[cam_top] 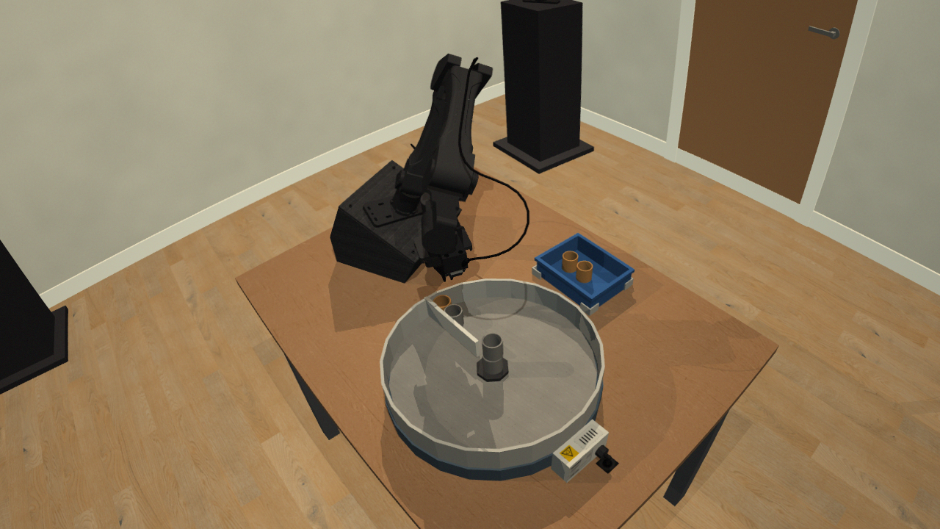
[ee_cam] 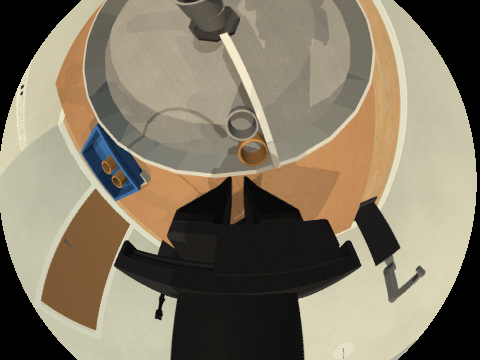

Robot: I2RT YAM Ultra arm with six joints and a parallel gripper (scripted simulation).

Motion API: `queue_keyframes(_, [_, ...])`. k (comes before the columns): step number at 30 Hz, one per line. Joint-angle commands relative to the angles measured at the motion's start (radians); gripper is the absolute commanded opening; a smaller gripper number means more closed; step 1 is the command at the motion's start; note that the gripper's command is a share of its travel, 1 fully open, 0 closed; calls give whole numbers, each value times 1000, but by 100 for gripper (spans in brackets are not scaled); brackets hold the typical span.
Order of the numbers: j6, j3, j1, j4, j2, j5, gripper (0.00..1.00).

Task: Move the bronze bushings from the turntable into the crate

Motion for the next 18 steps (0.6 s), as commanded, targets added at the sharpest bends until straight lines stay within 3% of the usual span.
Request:
queue_keyframes(1, [22,34,-16,43,-32,12,13])
queue_keyframes(18, [22,33,-16,45,-19,13,13])
